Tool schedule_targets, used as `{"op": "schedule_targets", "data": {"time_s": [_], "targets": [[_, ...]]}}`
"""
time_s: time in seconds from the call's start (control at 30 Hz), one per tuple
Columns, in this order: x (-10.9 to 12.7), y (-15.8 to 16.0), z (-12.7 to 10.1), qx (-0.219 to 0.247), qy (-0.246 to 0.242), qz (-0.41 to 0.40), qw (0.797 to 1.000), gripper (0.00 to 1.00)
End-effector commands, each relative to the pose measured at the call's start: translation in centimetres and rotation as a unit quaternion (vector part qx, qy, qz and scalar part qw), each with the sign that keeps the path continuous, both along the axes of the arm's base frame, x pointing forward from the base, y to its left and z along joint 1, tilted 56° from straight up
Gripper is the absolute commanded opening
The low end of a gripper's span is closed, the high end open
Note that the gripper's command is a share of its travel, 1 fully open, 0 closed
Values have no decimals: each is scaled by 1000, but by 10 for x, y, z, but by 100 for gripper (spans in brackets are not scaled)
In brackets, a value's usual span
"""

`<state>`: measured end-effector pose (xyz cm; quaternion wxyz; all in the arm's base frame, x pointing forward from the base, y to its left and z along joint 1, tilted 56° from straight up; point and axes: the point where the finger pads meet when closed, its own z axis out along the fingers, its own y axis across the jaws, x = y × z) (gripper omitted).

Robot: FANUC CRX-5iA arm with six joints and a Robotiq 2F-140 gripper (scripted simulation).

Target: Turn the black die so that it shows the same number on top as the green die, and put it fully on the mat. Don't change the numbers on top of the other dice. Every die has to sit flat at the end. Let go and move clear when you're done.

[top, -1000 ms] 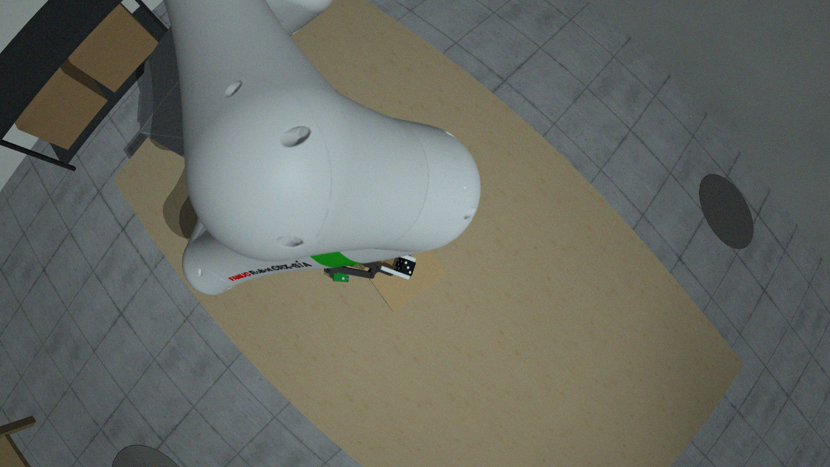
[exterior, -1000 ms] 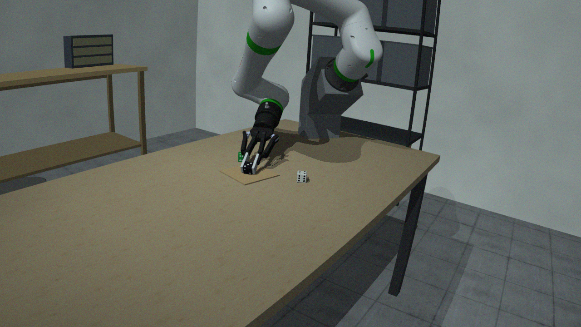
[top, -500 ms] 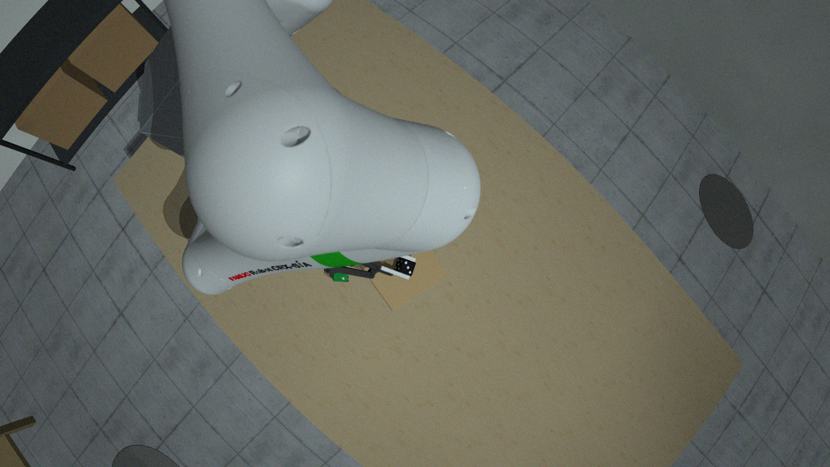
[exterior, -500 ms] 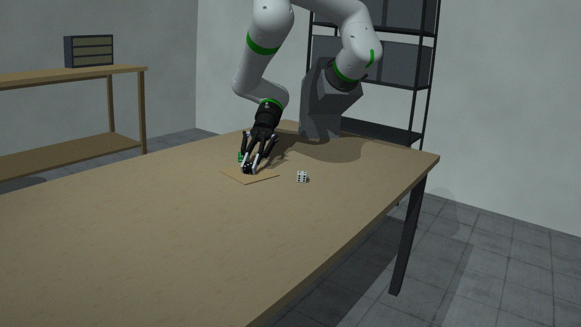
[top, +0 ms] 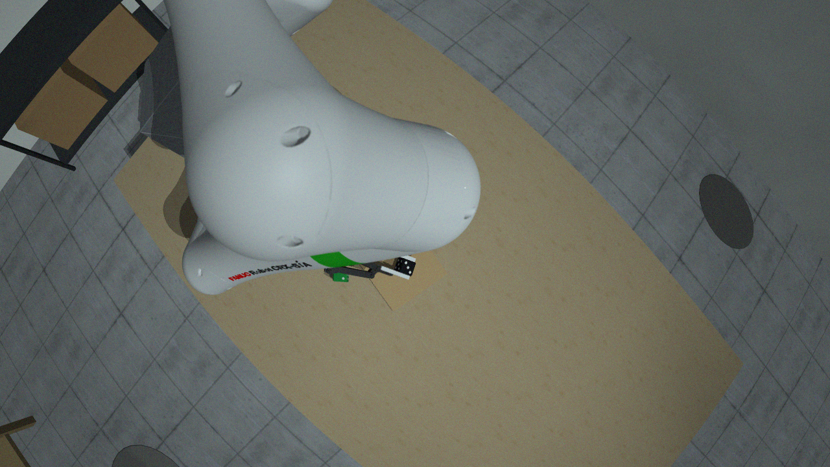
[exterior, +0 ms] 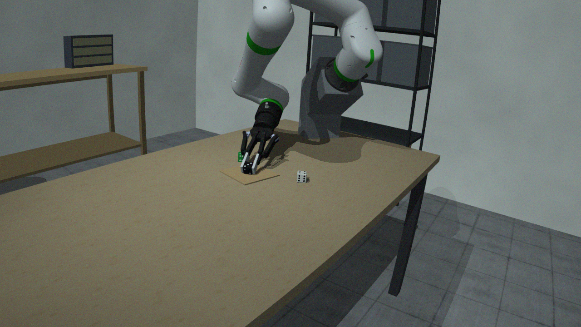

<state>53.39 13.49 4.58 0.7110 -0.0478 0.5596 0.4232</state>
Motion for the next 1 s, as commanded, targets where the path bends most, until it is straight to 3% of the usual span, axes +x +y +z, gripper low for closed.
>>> {"op": "schedule_targets", "data": {"time_s": [0.0, 0.33, 0.97], "targets": [[0, 0, 0, 0, 0, 0, 1000, 18], [0, 0, 0, 0, 0, 0, 1000, 28], [0, 0, 0, 0, 0, 0, 1000, 28]]}}
